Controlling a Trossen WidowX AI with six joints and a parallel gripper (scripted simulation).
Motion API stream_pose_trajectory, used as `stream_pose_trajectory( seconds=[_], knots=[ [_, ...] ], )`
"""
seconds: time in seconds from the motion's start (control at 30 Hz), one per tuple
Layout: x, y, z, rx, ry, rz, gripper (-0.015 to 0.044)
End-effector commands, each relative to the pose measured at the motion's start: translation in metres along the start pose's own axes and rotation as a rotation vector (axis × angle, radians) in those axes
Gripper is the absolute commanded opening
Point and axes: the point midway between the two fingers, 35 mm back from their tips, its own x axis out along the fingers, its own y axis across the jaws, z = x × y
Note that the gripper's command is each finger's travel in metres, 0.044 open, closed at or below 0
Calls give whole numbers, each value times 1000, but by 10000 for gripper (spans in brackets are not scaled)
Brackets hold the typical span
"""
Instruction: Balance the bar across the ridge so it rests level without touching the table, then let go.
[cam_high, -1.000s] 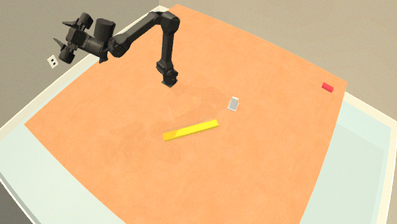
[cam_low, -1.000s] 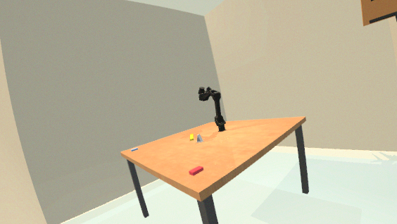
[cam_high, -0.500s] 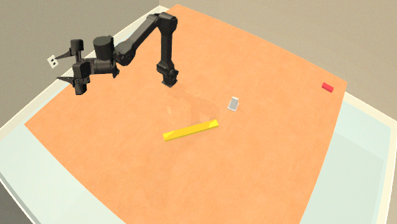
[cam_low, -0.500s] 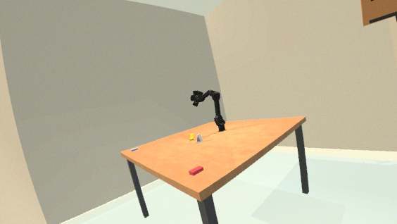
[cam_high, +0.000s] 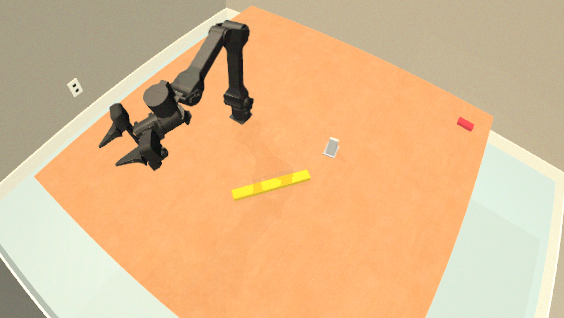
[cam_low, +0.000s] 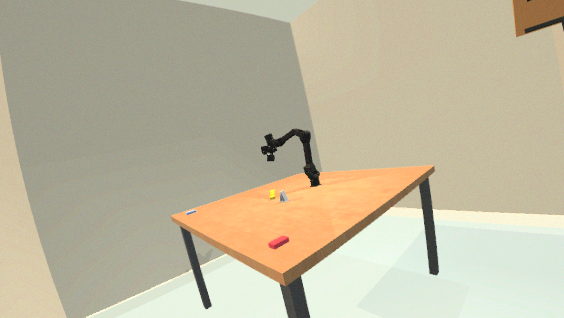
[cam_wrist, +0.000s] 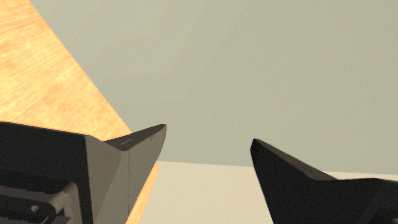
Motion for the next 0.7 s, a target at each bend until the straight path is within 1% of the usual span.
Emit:
stream_pose_trajectory(
  seconds=[0.0, 0.33, 0.67],
  knots=[
    [-9, 31, 22, -98, -70, 104, 315],
    [-49, 110, 64, -387, -249, 383, 315],
    [-112, 184, 82, -694, -432, 664, 315]
  ],
)
